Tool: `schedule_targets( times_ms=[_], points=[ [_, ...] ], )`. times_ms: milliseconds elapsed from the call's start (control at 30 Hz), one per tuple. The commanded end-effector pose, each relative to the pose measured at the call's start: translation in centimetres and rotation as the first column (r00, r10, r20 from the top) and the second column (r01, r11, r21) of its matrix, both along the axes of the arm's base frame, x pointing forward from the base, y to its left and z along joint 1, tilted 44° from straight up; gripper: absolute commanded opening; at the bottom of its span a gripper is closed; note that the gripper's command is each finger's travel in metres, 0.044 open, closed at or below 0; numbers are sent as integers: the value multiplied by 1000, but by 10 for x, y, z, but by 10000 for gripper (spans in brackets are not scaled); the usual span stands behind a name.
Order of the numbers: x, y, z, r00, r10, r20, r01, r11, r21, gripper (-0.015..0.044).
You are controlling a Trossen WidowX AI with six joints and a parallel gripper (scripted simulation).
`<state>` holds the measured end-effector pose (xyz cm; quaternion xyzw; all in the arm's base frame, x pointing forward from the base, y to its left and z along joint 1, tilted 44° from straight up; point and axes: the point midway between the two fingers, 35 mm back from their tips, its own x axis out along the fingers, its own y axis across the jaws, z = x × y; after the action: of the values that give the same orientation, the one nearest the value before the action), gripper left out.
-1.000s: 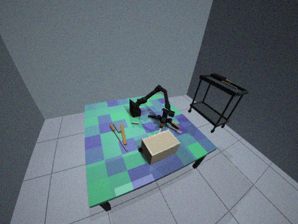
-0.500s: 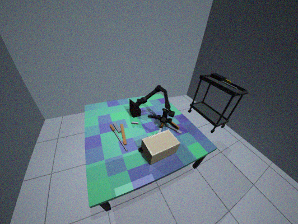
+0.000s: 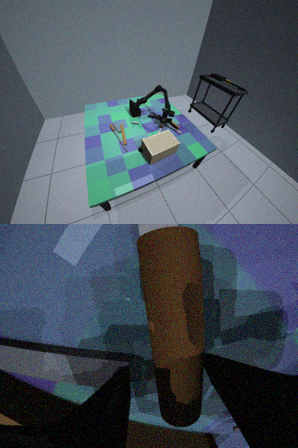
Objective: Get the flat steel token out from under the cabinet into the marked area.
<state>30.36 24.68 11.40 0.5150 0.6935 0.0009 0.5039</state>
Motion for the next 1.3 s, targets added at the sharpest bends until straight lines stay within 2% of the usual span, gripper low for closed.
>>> schedule_targets(
  times_ms=[0,100,867,1033,1267],
  points=[
    [-4,3,-4,1000,7,-10,-7,1000,-10,270],
    [-4,3,-4,1000,7,-10,-7,1000,-10,270],
    [0,0,0,1000,0,0,0,1000,0,117],
    [0,0,0,1000,0,0,0,1000,0,0],
    [0,0,0,1000,0,0,0,1000,0,0]
  ],
)
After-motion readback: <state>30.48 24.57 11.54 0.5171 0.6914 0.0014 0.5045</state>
